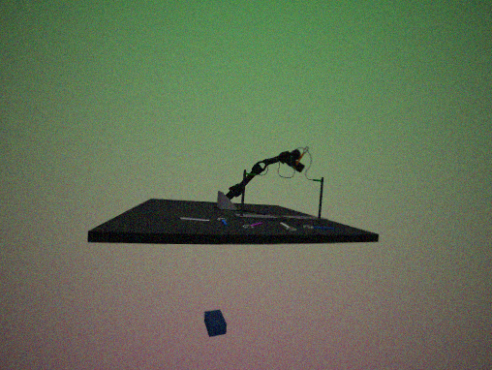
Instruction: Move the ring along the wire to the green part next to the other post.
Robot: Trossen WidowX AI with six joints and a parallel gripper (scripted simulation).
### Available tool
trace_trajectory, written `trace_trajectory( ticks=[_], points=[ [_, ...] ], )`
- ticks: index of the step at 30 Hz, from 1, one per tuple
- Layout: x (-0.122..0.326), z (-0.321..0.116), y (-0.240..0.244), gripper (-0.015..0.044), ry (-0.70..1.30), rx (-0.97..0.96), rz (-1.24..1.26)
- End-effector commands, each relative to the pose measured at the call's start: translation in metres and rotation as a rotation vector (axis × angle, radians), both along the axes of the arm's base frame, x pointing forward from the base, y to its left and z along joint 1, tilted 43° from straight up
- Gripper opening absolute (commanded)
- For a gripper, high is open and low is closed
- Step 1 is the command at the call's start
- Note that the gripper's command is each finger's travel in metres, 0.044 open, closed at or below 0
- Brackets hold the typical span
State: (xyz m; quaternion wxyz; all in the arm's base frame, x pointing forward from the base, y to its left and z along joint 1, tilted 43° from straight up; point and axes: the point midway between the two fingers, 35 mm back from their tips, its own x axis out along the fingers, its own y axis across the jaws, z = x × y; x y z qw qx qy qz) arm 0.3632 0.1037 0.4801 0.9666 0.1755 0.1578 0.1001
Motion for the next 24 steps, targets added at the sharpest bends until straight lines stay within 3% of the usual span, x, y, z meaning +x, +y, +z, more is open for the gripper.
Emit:
trace_trajectory(
  ticks=[1,24],
  points=[
    [-0.0011,0.0019,0.0009,-0.015,-0.002,0.052,0.003],
    [-0.0014,0.0065,0.0095,-0.015,0.004,0.345,0.023]
  ],
)
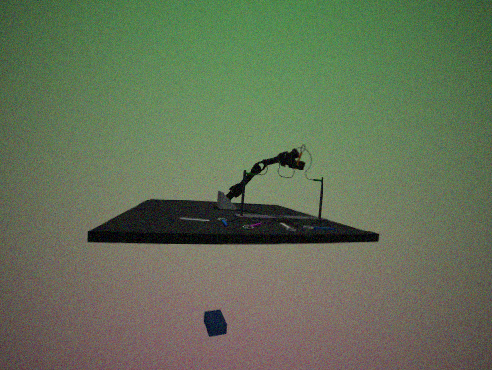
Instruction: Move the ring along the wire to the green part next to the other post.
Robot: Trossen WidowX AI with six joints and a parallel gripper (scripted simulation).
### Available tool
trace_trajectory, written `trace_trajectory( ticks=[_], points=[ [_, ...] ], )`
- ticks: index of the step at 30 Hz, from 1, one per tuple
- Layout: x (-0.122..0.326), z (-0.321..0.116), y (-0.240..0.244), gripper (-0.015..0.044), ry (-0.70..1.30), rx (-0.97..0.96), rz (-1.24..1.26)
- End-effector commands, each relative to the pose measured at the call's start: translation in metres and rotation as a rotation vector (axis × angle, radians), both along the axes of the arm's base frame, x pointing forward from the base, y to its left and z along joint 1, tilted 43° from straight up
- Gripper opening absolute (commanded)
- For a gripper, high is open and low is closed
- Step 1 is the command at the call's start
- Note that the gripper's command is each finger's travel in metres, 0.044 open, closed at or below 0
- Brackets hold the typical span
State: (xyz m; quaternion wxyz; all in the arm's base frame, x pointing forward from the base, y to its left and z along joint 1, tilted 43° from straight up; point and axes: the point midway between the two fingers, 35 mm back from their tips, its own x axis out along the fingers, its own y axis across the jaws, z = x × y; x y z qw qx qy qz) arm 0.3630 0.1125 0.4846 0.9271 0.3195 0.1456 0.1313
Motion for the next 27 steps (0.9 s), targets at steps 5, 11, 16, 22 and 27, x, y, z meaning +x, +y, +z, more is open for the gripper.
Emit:
trace_trajectory(
  ticks=[5,11,16,22,27],
  points=[
    [-0.0013,0.0033,0.0024,-0.015,-0.002,0.103,0.007],
    [-0.0014,0.005,0.0042,-0.015,-0.001,0.179,0.011],
    [-0.0015,0.0066,0.0057,-0.015,0.0,0.242,0.014],
    [-0.0016,0.0086,0.0073,-0.015,0.001,0.318,0.016],
    [-0.0017,0.0103,0.0085,-0.015,0.003,0.381,0.018]
  ],
)
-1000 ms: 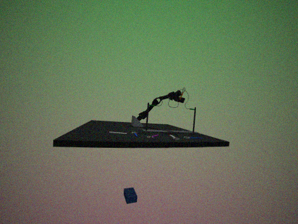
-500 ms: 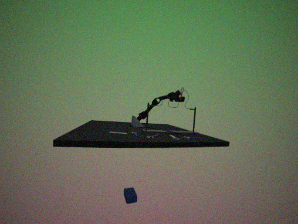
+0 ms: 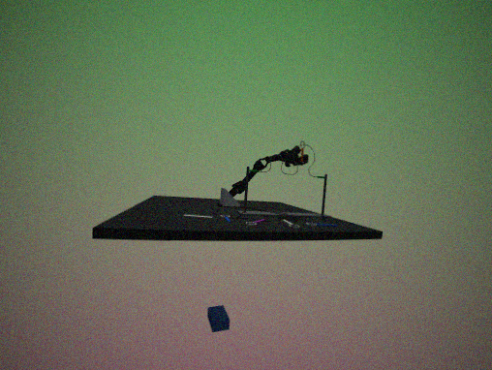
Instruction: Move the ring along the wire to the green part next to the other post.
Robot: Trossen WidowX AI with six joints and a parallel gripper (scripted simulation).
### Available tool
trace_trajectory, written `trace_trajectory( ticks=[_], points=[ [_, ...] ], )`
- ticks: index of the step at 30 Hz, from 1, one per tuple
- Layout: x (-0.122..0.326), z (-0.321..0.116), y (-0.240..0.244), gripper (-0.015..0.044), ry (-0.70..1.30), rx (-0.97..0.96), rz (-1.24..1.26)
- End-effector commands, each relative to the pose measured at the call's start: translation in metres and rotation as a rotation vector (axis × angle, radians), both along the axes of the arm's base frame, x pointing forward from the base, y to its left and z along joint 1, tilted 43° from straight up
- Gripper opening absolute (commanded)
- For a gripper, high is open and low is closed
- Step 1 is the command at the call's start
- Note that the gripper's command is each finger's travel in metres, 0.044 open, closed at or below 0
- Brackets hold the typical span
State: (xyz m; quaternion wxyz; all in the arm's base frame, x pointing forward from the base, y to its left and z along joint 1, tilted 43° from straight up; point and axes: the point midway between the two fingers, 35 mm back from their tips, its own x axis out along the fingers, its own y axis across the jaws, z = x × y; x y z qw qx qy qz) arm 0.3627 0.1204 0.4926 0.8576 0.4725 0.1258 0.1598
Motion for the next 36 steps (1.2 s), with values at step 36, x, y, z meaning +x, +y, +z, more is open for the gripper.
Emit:
trace_trajectory(
  ticks=[36],
  points=[
    [-0.002,0.017,0.006,-0.015,0.017,0.489,0.011]
  ],
)
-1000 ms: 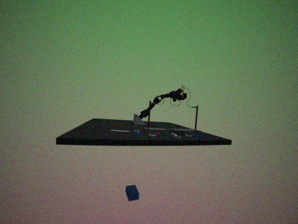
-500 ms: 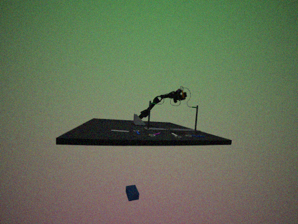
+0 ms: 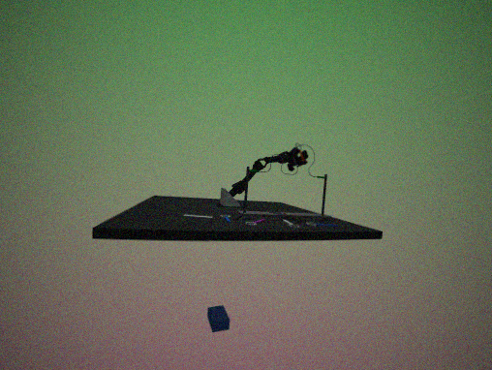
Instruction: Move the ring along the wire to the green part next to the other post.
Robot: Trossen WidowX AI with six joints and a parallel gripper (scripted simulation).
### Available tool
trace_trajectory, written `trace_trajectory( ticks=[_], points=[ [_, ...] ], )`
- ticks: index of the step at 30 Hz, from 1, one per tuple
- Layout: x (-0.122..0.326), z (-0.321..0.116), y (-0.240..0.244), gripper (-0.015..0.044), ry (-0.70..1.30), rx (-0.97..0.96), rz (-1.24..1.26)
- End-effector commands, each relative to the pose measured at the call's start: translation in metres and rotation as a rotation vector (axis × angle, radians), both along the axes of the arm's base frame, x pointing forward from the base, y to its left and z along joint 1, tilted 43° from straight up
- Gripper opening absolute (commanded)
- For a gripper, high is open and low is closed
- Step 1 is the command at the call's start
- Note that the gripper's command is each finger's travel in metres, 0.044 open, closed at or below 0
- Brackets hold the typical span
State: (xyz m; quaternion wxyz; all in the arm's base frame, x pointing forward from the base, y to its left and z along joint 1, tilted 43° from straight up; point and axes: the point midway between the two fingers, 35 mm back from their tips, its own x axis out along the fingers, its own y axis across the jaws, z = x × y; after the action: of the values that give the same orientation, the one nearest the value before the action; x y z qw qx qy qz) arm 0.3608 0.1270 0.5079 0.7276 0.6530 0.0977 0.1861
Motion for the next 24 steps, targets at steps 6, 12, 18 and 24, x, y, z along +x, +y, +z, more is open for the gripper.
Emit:
trace_trajectory(
  ticks=[6,12,18,24],
  points=[
    [0.0,0.004,0.0,-0.015,0.004,0.112,-0.003],
    [0.0,0.007,0.0,-0.015,0.008,0.187,-0.001],
    [0.0,0.01,-0.001,-0.015,0.013,0.262,0.0],
    [0.0,0.012,-0.001,-0.015,0.017,0.337,0.001]
  ],
)
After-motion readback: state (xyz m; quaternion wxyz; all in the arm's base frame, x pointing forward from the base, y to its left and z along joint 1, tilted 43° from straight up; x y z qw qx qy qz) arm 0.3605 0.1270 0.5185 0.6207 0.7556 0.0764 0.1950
